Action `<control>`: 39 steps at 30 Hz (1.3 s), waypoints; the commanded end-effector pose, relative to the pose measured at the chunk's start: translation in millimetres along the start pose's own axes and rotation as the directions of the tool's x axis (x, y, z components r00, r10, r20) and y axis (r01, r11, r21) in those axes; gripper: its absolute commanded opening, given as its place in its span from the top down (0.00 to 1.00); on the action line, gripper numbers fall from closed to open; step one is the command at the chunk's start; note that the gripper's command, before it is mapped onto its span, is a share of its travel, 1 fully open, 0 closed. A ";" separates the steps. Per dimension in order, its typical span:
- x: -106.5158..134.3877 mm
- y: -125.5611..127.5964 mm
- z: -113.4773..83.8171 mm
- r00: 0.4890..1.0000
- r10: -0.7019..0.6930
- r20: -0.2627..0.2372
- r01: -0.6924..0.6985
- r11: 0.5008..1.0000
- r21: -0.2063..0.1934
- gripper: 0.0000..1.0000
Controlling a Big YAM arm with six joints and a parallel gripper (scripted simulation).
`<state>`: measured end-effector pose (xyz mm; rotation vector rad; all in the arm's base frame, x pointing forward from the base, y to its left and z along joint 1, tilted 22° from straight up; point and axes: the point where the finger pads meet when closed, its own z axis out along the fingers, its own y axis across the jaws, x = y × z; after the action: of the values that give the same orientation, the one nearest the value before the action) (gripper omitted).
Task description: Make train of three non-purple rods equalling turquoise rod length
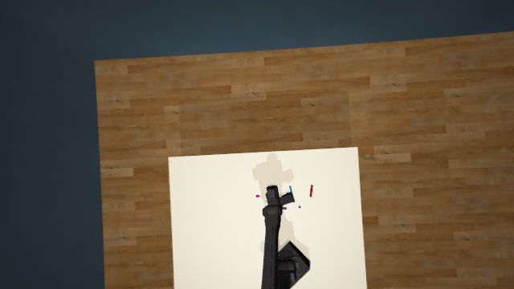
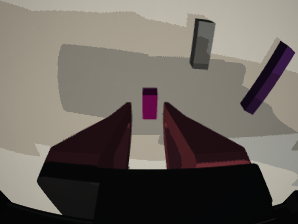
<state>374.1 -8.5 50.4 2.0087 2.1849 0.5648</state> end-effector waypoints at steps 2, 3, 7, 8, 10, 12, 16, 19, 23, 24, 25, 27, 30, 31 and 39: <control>2.5 -3.0 8.8 1.000 0.003 0.002 -0.003 1.000 0.005 0.77; 2.5 -3.0 9.7 1.000 0.003 0.002 -0.003 1.000 0.005 0.77; 2.5 -3.1 12.3 1.000 0.003 0.002 -0.003 1.000 0.005 0.77; 2.4 -3.1 12.6 1.000 0.003 0.002 -0.003 1.000 0.005 0.77; 1.7 -3.2 12.9 1.000 0.004 0.003 -0.004 1.000 0.005 0.77; 1.9 -3.2 13.1 1.000 0.003 0.002 -0.003 1.000 0.005 0.77; 1.9 -3.2 13.1 1.000 0.003 0.002 -0.003 1.000 0.005 0.77; 1.9 -3.1 13.1 1.000 0.002 0.002 -0.002 1.000 0.005 0.77; 1.9 -3.1 13.1 1.000 0.002 0.002 -0.002 1.000 0.005 0.77; 1.9 -3.1 13.1 1.000 0.002 0.002 -0.002 1.000 0.005 0.77; 1.9 -3.1 13.1 1.000 0.002 0.002 -0.002 1.000 0.005 0.77; 1.9 -3.1 13.1 1.000 0.002 0.002 -0.002 1.000 0.005 0.77; 1.9 -3.1 13.1 1.000 0.002 0.002 -0.002 1.000 0.005 0.77; 1.9 -3.1 13.1 1.000 0.002 0.002 -0.002 1.000 0.005 0.77; 1.9 -3.1 13.1 1.000 0.002 0.002 -0.002 1.000 0.005 0.77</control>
<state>376.2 -7.5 43.3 2.0092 2.1838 0.5649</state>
